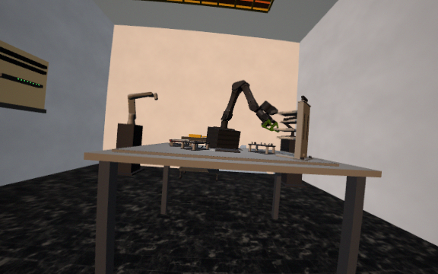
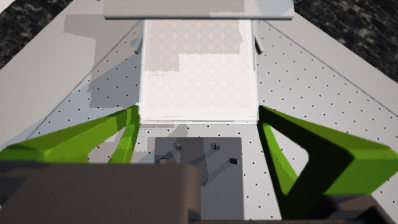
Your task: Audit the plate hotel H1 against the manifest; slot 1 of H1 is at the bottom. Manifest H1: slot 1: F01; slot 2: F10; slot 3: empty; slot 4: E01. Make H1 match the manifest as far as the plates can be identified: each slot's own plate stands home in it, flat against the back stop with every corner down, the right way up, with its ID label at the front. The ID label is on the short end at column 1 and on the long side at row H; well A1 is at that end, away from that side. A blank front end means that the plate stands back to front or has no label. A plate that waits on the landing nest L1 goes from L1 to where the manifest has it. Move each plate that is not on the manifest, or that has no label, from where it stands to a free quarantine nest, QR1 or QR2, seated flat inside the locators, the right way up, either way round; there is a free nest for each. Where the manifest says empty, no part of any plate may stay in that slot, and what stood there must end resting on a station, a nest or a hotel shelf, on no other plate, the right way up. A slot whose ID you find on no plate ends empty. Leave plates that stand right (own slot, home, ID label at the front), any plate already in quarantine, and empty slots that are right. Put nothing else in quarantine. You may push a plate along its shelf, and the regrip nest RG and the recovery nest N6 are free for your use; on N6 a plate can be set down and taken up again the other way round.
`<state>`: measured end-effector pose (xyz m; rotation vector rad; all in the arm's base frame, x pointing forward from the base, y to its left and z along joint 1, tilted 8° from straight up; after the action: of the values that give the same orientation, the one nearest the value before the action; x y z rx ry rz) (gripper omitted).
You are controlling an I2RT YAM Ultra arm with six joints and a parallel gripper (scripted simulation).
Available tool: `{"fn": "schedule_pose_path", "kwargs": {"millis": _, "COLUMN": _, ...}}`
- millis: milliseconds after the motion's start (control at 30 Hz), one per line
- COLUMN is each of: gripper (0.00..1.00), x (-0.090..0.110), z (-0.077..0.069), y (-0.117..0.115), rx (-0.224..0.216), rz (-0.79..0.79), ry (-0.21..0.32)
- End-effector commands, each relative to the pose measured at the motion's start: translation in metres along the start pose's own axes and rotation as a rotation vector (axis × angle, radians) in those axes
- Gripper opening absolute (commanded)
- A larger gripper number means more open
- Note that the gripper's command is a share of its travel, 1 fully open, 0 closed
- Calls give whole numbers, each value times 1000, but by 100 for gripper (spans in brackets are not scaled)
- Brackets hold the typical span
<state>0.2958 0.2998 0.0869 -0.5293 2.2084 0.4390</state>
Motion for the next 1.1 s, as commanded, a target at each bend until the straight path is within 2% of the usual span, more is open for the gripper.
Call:
{"fn": "schedule_pose_path", "kwargs": {"millis": 0, "gripper": 100, "x": -6, "z": -2, "y": 1, "rx": -6, "rz": 2, "ry": -20}}
{"fn": "schedule_pose_path", "kwargs": {"millis": 533, "gripper": 100, "x": -6, "z": -2, "y": 1, "rx": -6, "rz": 2, "ry": -20}}
{"fn": "schedule_pose_path", "kwargs": {"millis": 567, "gripper": 100, "x": -10, "z": -8, "y": 2, "rx": -6, "rz": 3, "ry": -20}}
{"fn": "schedule_pose_path", "kwargs": {"millis": 1067, "gripper": 100, "x": 5, "z": -24, "y": -1, "rx": -6, "rz": 3, "ry": -20}}
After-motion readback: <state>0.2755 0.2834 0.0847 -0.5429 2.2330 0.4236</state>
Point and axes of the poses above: the point where the finger pads meet when closed, its own z axis out along the fingers, its own y axis across the jaws, x = y × z, the point moved 6 cm from there along -z, back along the fingers, and after that the axes turned 12 degrees about z, right-handed, at the moved point
